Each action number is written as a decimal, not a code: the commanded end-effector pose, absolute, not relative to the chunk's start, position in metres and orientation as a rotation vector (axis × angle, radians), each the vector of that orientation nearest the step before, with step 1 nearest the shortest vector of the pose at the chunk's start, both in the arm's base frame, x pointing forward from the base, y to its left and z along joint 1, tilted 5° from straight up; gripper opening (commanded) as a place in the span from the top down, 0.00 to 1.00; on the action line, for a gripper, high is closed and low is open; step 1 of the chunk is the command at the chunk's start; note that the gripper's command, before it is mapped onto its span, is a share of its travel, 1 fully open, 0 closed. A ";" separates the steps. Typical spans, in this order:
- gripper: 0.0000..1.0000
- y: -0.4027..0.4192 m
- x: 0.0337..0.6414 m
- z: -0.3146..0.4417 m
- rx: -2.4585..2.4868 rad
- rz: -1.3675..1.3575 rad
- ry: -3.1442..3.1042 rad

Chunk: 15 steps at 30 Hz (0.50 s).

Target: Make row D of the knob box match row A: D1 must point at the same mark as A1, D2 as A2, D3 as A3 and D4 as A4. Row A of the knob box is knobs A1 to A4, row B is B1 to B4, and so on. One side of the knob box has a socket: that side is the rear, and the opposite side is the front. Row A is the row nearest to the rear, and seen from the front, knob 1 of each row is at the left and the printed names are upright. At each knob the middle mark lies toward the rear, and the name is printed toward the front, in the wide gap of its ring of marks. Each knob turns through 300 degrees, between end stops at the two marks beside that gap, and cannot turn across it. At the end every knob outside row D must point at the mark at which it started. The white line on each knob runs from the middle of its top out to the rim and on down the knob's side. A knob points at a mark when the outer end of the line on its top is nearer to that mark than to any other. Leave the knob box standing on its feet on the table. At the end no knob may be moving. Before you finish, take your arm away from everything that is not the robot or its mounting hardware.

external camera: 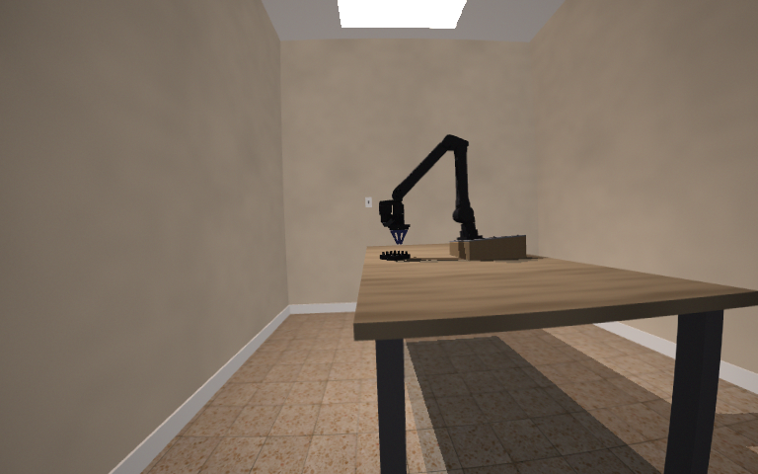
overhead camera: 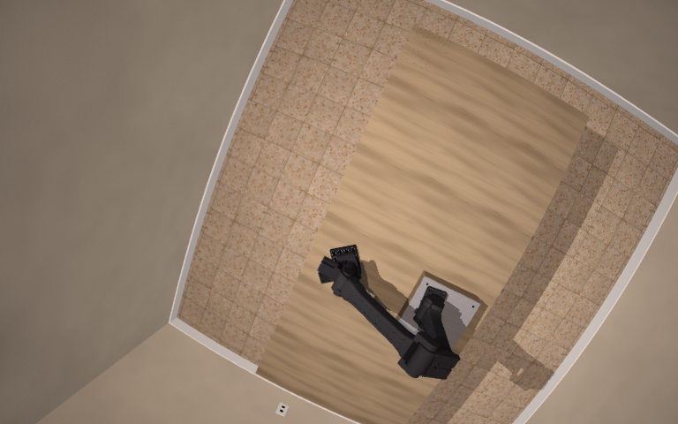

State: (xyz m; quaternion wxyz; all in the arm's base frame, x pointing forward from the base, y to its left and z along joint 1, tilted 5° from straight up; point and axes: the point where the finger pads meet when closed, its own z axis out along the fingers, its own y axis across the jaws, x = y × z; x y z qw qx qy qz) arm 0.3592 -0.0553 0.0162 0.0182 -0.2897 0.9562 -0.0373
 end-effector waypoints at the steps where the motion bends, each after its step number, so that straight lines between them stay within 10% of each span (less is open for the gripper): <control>1: 0.81 -0.053 0.368 0.021 -0.884 -0.110 2.969; 15: 0.81 -0.058 0.383 0.041 -0.341 -0.118 3.022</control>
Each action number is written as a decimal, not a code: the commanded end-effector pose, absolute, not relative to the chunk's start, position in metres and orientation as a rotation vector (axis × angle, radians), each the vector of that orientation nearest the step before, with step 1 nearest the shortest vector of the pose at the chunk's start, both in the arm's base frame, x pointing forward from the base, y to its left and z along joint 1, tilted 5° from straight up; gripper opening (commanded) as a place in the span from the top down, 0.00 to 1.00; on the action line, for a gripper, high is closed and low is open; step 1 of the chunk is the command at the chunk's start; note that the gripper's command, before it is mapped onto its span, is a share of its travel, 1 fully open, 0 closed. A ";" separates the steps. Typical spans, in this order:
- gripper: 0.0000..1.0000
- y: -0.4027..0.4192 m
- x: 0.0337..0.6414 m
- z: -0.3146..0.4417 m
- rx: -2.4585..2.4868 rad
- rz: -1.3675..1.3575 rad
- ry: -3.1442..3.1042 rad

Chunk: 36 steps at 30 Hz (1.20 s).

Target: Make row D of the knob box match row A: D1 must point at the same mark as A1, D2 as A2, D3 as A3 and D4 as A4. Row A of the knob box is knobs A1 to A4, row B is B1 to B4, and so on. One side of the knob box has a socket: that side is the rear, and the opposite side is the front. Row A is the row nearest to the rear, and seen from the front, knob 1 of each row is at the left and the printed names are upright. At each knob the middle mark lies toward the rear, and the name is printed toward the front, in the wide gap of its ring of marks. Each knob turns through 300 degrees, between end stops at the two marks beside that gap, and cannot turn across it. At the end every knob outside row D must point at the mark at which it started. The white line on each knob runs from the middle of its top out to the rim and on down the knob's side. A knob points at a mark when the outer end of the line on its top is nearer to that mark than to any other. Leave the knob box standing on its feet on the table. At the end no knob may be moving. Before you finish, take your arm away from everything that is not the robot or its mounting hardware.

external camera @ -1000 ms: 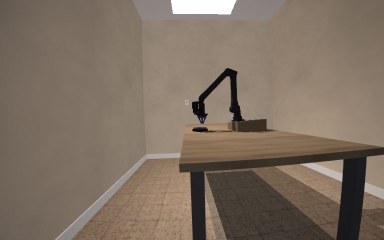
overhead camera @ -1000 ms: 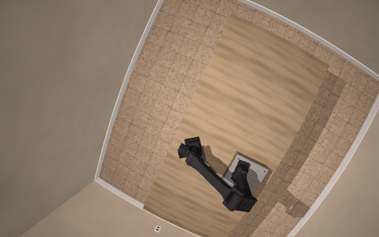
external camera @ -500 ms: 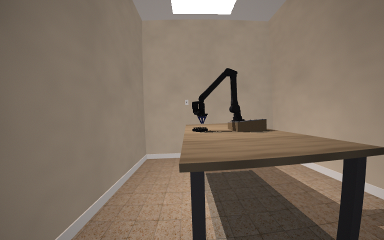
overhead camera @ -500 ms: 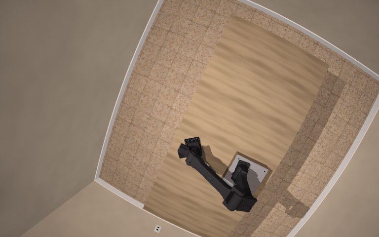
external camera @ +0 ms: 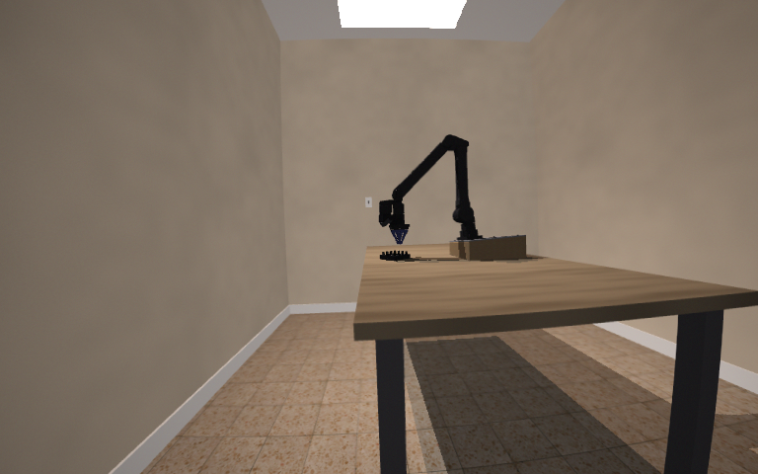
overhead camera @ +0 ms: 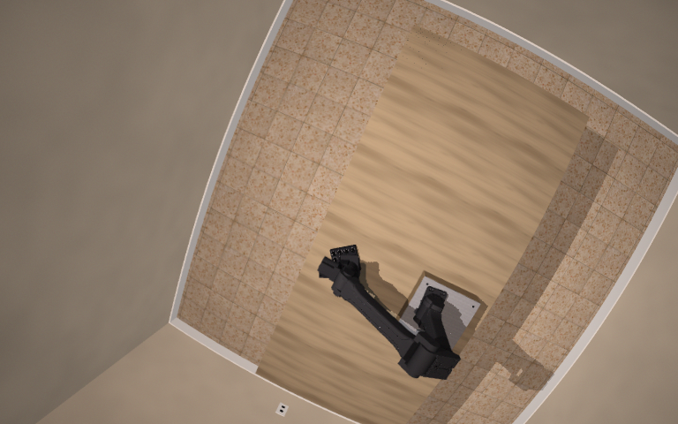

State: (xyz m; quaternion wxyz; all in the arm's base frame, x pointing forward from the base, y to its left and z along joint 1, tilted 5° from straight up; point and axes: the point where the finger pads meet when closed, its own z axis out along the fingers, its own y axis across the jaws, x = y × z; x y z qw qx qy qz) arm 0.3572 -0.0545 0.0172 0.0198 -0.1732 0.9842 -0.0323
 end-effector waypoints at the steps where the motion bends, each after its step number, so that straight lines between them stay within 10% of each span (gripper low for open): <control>1: 0.81 -0.058 0.383 0.041 -0.305 -0.116 3.026; 36: 0.81 -0.061 0.385 0.052 0.800 -0.055 2.910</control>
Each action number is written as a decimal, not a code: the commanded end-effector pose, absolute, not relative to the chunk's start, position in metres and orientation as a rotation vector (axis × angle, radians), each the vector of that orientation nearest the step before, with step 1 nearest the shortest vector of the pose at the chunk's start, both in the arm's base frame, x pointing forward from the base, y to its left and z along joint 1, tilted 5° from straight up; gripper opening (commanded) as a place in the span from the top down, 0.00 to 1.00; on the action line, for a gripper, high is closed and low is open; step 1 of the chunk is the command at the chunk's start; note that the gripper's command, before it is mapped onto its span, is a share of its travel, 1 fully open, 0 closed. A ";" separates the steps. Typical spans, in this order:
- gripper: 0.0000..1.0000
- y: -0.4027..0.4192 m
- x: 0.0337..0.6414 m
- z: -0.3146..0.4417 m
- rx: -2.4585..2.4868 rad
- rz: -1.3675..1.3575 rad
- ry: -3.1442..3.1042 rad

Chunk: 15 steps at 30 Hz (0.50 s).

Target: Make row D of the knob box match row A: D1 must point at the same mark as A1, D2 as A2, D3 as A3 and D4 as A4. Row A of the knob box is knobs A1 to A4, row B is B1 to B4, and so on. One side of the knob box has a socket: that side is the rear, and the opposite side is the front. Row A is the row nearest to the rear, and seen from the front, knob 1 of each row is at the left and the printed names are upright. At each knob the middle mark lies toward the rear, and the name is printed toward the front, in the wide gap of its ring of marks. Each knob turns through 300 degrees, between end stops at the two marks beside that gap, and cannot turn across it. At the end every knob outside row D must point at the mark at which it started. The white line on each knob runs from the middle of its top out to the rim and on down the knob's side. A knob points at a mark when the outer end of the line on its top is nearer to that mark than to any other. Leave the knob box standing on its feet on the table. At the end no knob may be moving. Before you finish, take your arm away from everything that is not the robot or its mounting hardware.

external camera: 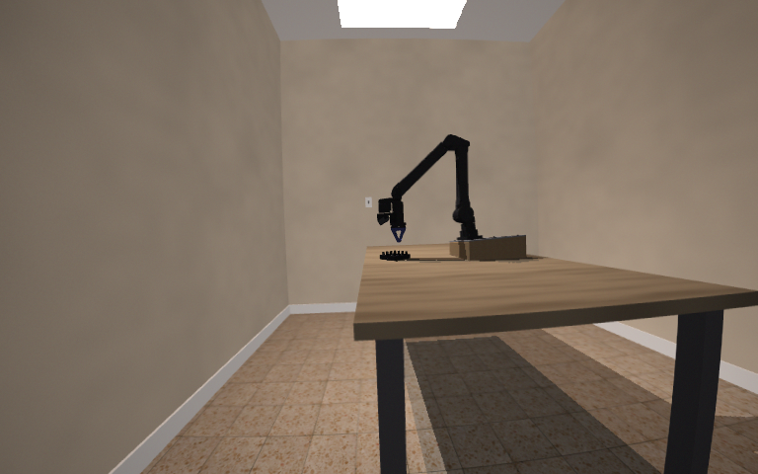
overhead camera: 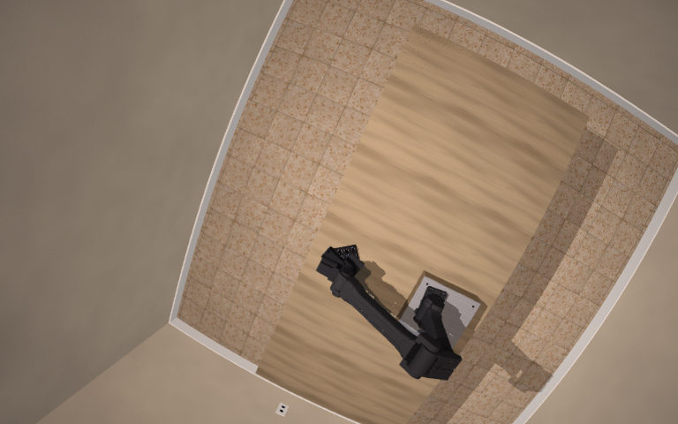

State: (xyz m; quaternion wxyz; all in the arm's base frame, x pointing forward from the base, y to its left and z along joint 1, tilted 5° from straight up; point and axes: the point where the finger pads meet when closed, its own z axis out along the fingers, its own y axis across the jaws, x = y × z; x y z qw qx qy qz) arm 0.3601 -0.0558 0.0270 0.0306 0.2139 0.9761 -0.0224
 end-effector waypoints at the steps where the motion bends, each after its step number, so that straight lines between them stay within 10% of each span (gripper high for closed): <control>1: 0.81 -0.061 0.385 0.052 0.800 -0.055 2.910; 15: 0.81 -0.062 0.385 0.056 1.286 -0.024 2.727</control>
